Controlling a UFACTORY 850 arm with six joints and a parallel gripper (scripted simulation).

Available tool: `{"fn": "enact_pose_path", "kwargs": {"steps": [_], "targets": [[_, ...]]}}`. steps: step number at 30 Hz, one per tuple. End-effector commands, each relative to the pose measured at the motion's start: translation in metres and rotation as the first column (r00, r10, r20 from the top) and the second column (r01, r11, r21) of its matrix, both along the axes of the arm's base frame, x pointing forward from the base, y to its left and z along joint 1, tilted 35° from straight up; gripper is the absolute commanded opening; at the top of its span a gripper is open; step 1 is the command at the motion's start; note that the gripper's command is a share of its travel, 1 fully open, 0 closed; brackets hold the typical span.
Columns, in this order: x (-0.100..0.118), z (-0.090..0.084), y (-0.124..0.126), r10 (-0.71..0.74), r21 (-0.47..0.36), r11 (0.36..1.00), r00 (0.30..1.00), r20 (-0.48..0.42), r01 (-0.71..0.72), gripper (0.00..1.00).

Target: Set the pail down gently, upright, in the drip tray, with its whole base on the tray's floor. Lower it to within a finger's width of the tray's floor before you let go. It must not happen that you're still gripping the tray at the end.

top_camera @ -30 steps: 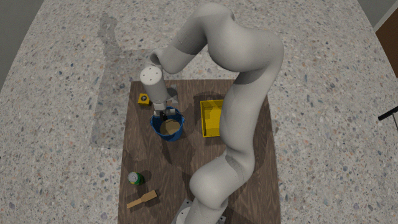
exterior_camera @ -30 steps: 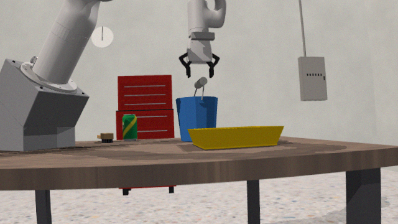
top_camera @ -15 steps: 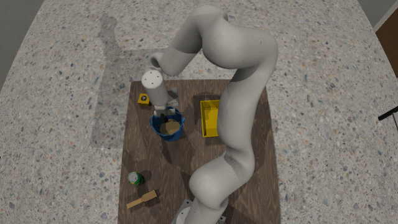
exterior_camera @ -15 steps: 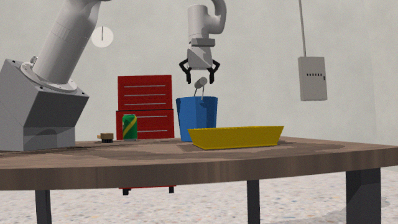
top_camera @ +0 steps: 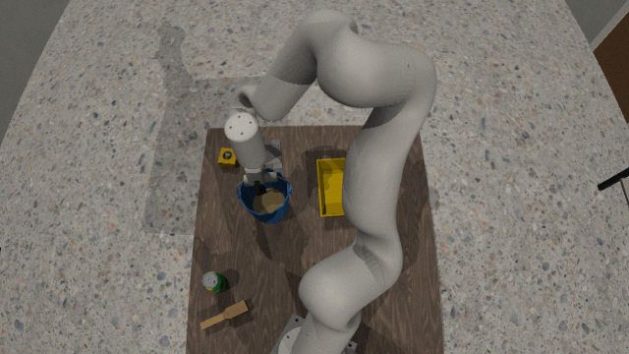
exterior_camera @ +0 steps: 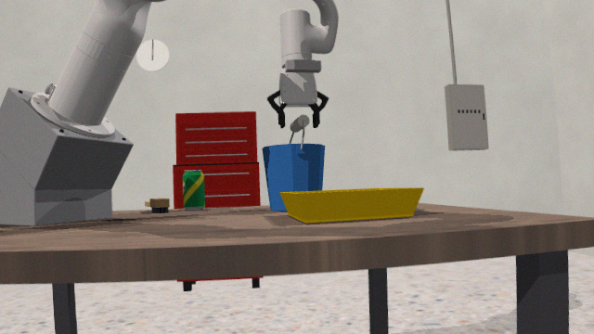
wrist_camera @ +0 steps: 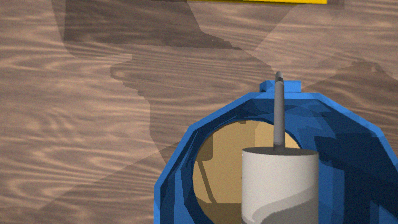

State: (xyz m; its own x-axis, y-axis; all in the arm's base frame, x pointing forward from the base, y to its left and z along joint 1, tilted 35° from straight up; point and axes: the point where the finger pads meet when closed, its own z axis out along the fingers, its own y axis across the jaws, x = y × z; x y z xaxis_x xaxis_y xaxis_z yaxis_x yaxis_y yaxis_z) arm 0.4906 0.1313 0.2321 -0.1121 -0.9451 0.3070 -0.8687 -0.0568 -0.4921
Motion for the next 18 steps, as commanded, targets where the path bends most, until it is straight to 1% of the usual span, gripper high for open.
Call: {"fn": "enact_pose_path", "kwargs": {"steps": [1, 10, 11, 18], "targets": [[0.0005, 0.0007, 0.0005, 0.0, 0.001, 1.0, 1.0, 0.002, 0.0, 1.0], [0.0005, 0.0007, 0.0005, 0.0, 0.001, 1.0, 1.0, 0.002, 0.0, 1.0], [0.0005, 0.0007, 0.0005, 0.0, 0.001, 1.0, 1.0, 0.002, 0.0, 0.0], [0.0005, 0.0007, 0.0005, 0.0, 0.001, 1.0, 1.0, 0.002, 0.0, 0.0]]}}
